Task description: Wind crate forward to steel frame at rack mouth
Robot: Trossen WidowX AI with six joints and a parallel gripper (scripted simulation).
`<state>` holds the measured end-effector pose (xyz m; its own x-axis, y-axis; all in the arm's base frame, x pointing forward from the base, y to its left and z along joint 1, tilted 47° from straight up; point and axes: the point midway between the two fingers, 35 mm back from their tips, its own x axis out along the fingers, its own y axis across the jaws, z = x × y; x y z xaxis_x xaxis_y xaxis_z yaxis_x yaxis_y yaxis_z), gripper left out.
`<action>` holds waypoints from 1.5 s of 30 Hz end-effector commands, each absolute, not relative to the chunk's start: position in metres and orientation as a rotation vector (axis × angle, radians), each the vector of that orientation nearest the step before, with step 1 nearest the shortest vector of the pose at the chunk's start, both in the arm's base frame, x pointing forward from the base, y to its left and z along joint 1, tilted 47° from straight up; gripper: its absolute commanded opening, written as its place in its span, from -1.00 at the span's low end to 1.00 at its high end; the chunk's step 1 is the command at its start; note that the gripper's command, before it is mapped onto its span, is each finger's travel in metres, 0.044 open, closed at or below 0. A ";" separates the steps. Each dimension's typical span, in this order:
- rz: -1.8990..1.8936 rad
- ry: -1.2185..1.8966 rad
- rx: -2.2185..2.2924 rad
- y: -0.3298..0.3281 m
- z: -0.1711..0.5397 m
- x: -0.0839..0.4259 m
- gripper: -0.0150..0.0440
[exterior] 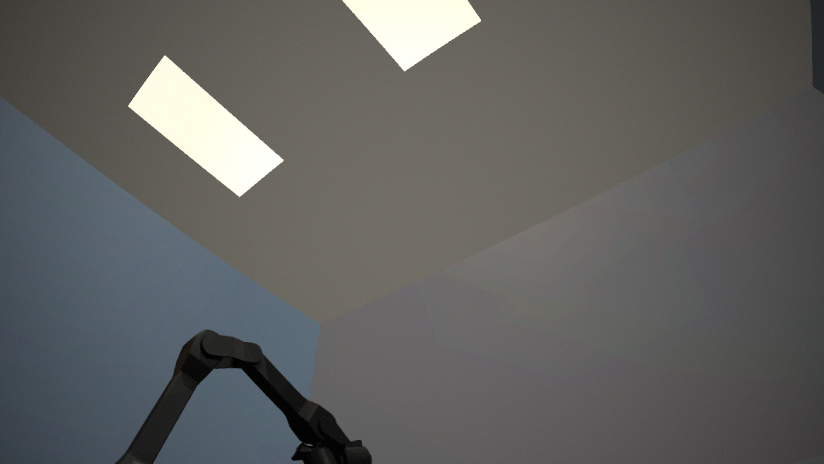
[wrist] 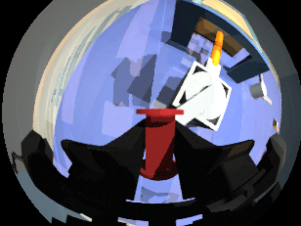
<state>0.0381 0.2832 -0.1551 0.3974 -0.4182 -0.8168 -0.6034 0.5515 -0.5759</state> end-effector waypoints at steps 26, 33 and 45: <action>0.132 1.228 -1.080 0.250 -0.129 0.034 -0.49; 0.131 1.228 -1.081 0.244 -0.123 0.035 -0.49; 0.130 1.228 -1.082 0.235 -0.114 0.039 -0.49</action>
<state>0.0351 0.2474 -0.1212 0.3867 -0.4202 -0.8209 -0.6106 0.5504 -0.5694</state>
